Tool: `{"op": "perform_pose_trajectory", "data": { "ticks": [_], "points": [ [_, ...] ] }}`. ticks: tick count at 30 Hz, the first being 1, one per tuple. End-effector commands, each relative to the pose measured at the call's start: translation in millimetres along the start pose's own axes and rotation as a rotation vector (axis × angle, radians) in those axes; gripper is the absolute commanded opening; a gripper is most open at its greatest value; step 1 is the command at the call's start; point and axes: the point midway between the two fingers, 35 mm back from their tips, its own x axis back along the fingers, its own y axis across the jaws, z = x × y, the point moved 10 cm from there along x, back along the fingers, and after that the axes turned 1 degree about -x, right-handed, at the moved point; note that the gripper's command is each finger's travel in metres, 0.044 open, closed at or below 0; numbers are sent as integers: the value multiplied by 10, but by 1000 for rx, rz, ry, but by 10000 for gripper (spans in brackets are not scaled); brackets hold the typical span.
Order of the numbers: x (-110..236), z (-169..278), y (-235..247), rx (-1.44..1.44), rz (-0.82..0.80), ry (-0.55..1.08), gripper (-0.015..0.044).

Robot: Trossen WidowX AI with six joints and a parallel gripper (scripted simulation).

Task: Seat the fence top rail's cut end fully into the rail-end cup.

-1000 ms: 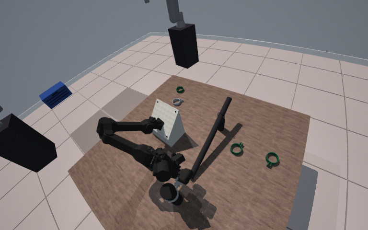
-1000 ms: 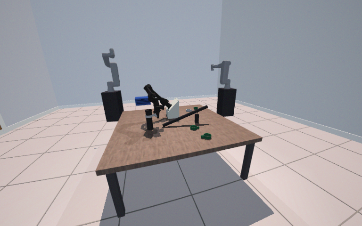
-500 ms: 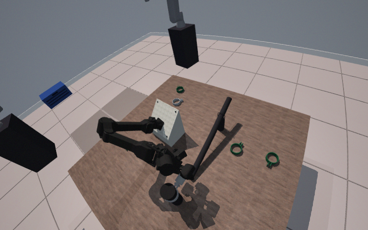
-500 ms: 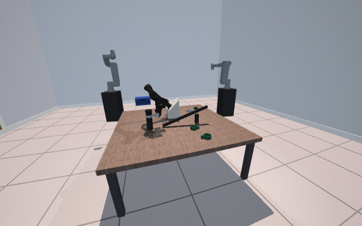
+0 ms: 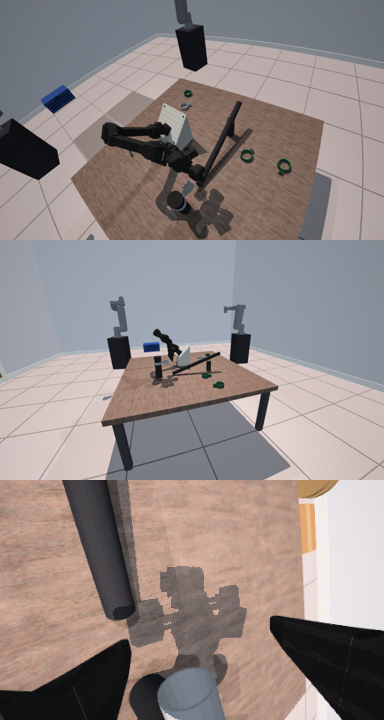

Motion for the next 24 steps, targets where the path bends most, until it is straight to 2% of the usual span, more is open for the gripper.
{"op": "perform_pose_trajectory", "data": {
  "ticks": [1, 9, 24],
  "points": [
    [97, -241, -85, -262, -21, -3, 440],
    [362, -693, -165, -812, -31, 27, 440],
    [672, -1115, -168, -1268, 22, 60, 440]
  ]
}}
